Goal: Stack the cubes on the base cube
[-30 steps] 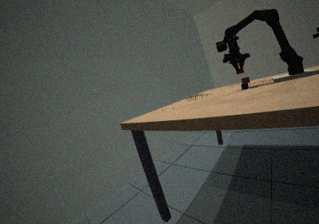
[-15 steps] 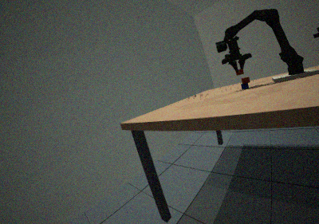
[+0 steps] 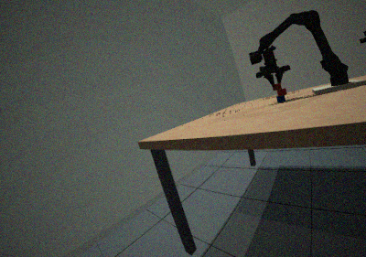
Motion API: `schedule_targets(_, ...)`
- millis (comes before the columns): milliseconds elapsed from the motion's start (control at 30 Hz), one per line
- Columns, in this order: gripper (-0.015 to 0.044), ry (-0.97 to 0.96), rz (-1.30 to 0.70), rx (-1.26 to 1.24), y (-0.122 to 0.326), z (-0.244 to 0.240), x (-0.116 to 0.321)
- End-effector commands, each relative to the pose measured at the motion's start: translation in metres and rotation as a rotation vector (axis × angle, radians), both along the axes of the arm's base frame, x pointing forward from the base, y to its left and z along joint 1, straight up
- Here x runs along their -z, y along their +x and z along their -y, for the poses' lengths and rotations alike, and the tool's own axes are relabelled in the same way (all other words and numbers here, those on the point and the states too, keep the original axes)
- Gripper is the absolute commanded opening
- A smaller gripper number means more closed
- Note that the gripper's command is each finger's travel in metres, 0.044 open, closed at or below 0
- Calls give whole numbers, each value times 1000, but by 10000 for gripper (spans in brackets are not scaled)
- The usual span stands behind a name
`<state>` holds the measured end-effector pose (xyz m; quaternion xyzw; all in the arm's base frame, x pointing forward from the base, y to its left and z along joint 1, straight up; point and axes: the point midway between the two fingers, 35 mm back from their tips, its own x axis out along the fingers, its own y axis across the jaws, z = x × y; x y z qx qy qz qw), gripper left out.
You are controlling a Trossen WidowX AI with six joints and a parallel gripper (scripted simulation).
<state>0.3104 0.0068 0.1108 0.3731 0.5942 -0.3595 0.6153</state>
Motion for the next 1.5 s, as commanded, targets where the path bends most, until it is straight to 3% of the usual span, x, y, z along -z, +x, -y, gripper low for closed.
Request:
schedule_targets(0,105,0,-3,4,0,0,1)
schedule_targets(533,105,0,-3,-6,3,0,30)
schedule_targets(1467,105,0,-3,-8,3,0,32)
